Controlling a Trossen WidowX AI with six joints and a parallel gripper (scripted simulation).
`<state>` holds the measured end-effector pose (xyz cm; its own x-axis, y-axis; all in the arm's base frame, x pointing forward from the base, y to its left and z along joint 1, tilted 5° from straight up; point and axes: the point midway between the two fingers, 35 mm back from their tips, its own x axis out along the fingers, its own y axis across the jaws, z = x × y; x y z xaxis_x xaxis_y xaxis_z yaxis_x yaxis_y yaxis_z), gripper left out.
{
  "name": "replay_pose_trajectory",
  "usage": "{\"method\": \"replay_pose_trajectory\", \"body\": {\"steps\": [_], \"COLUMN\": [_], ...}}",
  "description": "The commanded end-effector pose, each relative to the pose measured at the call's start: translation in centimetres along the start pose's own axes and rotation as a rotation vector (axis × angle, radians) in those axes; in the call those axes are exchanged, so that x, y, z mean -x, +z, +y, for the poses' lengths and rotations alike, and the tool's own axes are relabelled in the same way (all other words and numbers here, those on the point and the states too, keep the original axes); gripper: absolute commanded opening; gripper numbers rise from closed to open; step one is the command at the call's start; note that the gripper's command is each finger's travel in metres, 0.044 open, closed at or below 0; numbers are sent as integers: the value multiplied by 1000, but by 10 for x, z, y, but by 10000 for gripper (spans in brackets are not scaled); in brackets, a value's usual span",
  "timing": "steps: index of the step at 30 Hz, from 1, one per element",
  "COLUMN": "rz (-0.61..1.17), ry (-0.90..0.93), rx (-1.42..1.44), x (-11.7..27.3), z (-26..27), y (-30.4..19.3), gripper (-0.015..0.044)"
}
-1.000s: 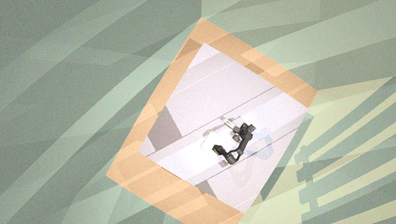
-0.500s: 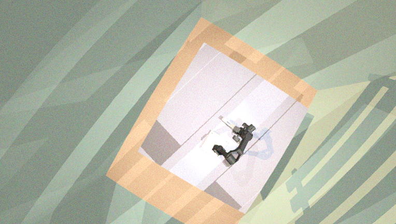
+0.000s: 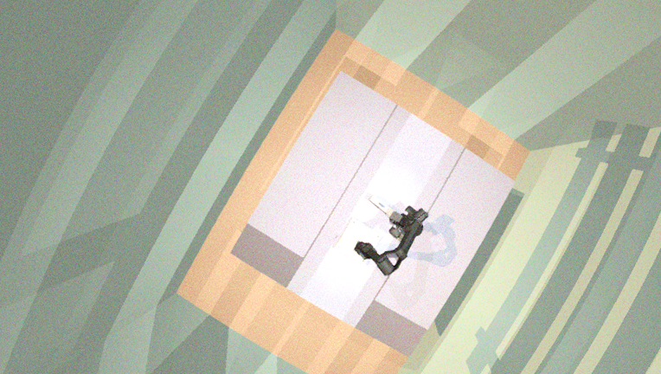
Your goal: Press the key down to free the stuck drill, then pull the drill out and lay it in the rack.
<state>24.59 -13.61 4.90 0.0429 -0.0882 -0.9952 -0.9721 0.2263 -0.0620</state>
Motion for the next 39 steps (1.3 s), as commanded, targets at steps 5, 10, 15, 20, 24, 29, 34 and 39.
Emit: {"method": "replay_pose_trajectory", "body": {"steps": [5, 10, 15, 20, 24, 29, 34, 39], "rz": [3, 3, 4, 5, 5, 6, 6, 5], "ry": [1, 1, 1, 1, 1, 1, 1, 1], "rx": [4, 4, 4, 4, 4, -1, -1, 3], "x": [0, 1, 1, 1, 1, 1, 1, 0], "z": [0, 0, 0, 0, 0, 0, 0, 0], "y": [-12, -20, -27, -34, -41, -34, -34, -32], "gripper": [0, 0, 0, 0, 0, 131, 263, 394]}}
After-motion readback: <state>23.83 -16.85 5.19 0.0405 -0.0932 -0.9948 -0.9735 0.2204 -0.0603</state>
